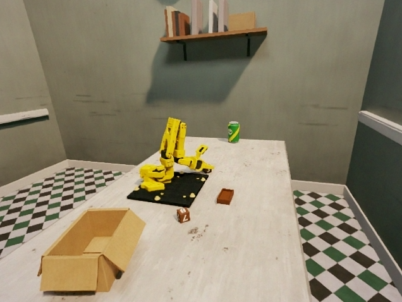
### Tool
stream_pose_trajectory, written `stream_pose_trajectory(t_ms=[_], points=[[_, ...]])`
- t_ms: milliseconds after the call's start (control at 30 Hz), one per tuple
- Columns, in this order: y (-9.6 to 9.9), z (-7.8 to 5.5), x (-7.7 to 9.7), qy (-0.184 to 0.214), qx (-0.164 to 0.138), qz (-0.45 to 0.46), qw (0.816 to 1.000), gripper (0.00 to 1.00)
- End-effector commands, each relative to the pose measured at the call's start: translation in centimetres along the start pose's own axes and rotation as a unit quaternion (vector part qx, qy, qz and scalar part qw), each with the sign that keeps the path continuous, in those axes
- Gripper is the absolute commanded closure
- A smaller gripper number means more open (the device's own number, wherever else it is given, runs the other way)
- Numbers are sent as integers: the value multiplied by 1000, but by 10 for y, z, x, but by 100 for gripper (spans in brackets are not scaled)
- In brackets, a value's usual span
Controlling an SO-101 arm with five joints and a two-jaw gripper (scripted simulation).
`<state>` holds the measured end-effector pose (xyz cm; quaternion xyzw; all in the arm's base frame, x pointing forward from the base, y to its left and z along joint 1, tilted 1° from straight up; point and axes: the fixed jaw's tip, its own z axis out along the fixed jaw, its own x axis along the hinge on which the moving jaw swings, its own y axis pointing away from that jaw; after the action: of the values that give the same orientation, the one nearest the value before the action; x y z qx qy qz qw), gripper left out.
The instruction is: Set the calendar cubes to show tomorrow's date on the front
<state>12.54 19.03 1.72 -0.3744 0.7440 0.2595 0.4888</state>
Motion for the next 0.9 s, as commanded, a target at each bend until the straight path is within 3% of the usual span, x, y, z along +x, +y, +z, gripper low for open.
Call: stream_pose_trajectory(t_ms=[0,600,767,867], points=[[-1,1,-1,-4,3,5,1000,70],[-1,0,-1,-4,2,16,1000,64],[0,-4,-2,-7,0,100,995,64],[0,-8,-3,-10,-3,186,983,64]])
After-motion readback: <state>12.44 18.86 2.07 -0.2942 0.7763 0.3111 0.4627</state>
